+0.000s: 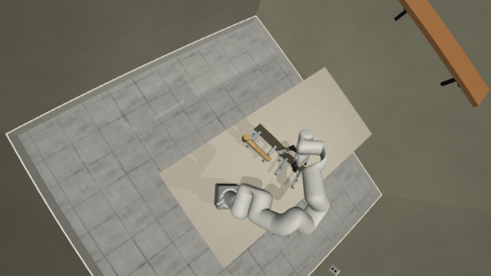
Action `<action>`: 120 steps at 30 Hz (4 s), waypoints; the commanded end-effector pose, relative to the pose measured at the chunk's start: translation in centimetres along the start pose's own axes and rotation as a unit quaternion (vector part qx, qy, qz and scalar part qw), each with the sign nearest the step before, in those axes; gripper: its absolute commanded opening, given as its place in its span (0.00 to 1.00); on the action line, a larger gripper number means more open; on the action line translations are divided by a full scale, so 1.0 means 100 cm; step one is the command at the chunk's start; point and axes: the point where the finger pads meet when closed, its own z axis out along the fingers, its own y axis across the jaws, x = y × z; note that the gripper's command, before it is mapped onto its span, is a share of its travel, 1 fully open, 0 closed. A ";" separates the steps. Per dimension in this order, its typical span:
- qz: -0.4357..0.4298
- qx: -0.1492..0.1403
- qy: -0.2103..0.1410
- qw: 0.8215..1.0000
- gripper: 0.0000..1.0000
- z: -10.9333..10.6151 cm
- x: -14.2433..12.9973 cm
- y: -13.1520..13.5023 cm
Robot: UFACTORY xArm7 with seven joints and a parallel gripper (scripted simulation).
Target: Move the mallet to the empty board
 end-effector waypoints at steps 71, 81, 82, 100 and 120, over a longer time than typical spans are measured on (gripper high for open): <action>0.155 -0.003 0.345 0.926 1.00 -0.072 0.188 -0.076; -0.019 -0.080 0.344 0.936 1.00 -0.080 0.245 -0.104; -0.038 -0.088 0.343 0.934 1.00 -0.081 0.250 -0.108; -0.124 -0.123 0.339 0.925 1.00 -0.085 0.276 -0.126; -0.124 -0.123 0.339 0.925 1.00 -0.011 0.341 -0.111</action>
